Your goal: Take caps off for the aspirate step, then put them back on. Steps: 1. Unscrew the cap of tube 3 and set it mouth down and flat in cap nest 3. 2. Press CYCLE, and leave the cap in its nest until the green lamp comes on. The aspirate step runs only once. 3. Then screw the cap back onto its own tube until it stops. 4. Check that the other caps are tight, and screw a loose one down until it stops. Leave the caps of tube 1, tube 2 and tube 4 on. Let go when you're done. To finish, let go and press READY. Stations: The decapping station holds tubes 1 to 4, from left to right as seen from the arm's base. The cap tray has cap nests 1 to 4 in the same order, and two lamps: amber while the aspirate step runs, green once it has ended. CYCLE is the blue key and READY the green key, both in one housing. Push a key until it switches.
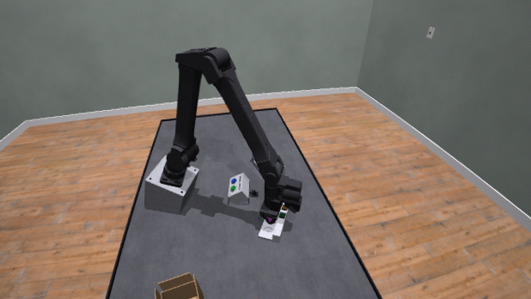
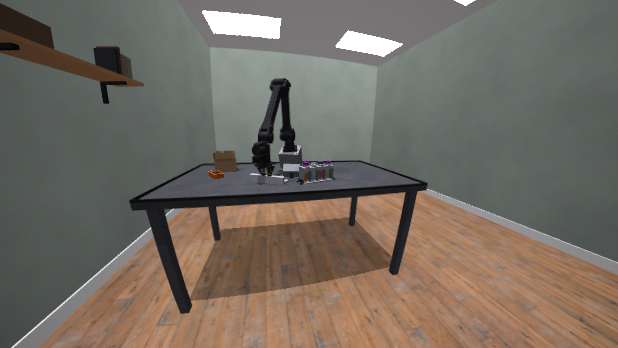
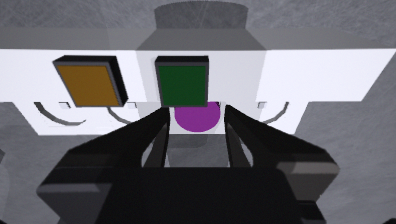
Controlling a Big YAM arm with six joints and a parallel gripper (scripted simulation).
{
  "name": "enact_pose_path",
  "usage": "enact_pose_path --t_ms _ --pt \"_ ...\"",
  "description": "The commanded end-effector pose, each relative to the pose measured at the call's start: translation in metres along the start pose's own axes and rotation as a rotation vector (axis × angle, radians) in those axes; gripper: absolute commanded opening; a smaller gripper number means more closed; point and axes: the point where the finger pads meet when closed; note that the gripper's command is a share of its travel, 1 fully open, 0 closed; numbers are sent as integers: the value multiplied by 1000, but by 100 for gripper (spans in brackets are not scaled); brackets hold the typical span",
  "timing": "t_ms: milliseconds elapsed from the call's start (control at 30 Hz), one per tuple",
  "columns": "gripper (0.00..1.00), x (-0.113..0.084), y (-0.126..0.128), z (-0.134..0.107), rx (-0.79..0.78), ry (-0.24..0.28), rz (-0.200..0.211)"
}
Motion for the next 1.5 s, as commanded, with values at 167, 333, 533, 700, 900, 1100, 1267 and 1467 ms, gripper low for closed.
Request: enact_pose_path --t_ms 167,333,533,700,900,1100,1267,1467 --pt "47 -7 3 28 -11 -58 -8" --pt "47 -7 3 28 -11 -58 -8" --pt "47 -31 3 27 -17 -57 -7" --pt "47 -52 1 27 -22 -60 -9" --pt "47 -84 -6 26 -9 -63 -15" --pt "47 -111 -6 26 -8 -66 -15" --pt "47 -132 -6 25 -8 -68 -16" --pt "47 -162 -6 25 -8 -70 -16"
Point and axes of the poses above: the point where the finger pads meet when closed, its own x axis out along the fingers, its own y axis across the jaws, z = x × y, and after that the axes turned 12 degrees about -x, right-handed
